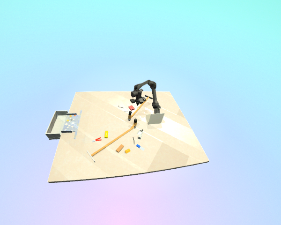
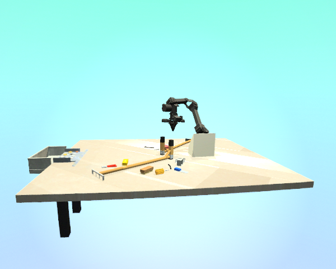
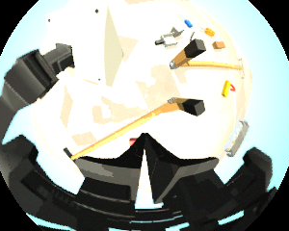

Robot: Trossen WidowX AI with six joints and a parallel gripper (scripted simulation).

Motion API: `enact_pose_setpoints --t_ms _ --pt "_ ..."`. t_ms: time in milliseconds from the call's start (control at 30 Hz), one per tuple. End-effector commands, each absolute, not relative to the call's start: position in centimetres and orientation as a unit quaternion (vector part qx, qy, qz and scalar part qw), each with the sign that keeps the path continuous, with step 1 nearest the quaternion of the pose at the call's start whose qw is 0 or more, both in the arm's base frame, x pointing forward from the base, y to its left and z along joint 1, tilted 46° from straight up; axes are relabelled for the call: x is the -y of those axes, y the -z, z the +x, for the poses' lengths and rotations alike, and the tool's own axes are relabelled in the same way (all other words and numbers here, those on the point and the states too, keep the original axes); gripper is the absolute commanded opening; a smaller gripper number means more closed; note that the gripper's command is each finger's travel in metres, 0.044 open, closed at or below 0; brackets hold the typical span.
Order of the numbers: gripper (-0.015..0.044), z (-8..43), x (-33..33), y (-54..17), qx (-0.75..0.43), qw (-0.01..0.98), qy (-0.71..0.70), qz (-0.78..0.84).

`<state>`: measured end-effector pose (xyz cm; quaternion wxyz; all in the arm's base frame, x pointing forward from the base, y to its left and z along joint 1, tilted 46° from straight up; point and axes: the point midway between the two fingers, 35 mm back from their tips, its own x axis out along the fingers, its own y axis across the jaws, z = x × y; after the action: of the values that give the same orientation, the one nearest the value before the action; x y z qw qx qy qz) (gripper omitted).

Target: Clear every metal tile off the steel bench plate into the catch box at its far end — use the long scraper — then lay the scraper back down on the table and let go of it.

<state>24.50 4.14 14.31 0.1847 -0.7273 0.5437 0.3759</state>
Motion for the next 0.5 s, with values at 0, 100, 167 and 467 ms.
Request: enact_pose_setpoints --t_ms 0,100,167,467 --pt "0.0 23.6 -2.6 -14.8 -0.565 0.216 -0.346 -0.717" --pt "0.0 23.1 -1.8 -15.2 -0.576 0.238 -0.327 -0.71" --pt "0.0 22.8 -1.2 -15.4 -0.584 0.252 -0.314 -0.705" --pt "0.0 21.1 1.2 -16.2 -0.613 0.315 -0.252 -0.679"
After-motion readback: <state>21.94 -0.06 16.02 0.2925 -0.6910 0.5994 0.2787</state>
